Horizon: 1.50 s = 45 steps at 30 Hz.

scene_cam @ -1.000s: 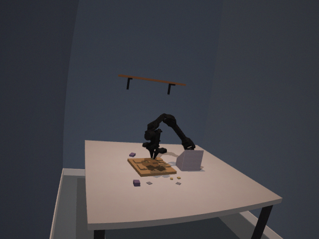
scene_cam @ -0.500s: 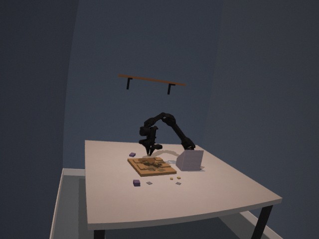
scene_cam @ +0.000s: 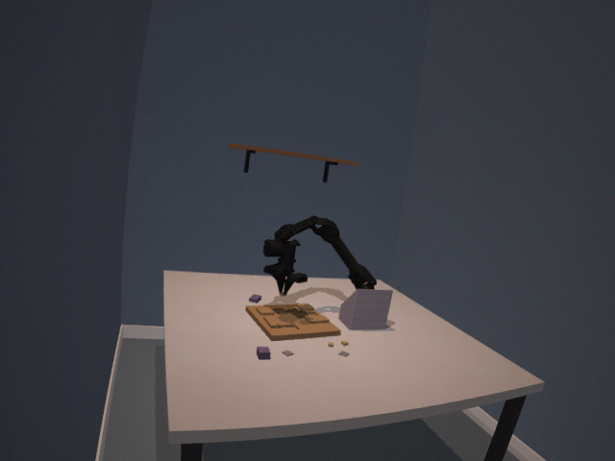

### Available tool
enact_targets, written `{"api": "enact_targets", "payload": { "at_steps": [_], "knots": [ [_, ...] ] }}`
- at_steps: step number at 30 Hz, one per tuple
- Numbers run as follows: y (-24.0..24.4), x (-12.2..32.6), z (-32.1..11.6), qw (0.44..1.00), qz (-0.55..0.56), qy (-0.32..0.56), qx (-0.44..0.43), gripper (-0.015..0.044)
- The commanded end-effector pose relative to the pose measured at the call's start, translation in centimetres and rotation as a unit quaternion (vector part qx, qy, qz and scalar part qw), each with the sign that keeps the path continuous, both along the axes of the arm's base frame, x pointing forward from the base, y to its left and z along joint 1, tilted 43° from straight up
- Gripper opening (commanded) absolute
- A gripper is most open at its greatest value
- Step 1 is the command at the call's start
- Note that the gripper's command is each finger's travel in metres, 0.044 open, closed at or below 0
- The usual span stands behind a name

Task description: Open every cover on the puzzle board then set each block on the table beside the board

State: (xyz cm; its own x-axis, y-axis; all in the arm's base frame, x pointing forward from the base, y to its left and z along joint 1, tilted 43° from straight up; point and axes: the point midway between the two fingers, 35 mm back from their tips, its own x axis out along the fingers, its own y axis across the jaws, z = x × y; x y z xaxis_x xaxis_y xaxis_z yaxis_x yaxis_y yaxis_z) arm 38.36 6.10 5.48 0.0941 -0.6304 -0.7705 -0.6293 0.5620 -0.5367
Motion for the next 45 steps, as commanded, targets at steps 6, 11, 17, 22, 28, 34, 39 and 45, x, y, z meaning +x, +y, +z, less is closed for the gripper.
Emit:
{"api": "enact_targets", "payload": {
  "at_steps": [6, 11, 17, 22, 28, 34, 39, 45],
  "knots": [
    [-3.0, -0.2, 2.5, 1.0, 0.003, 0.003, -0.003, 0.008],
    [-4.5, -0.4, 3.8, 1.0, 0.003, 0.002, -0.004, 0.008],
    [-6.3, -0.7, 5.3, 1.0, 0.003, 0.001, -0.005, 0.008],
    [-7.8, -1.1, 6.6, 1.0, 0.003, 0.001, -0.007, 0.008],
    [-9.6, -1.7, 8.0, 1.0, 0.003, 0.0, -0.01, 0.008],
    [-11.3, -2.5, 9.4, 1.0, 0.002, 0.0, -0.014, 0.008],
    [-12.7, -3.2, 10.5, 1.0, 0.002, 0.0, -0.017, 0.008],
    [-14.4, -4.2, 11.8, 1.0, 0.0, 0.0, -0.022, 0.008]
  ]
}}
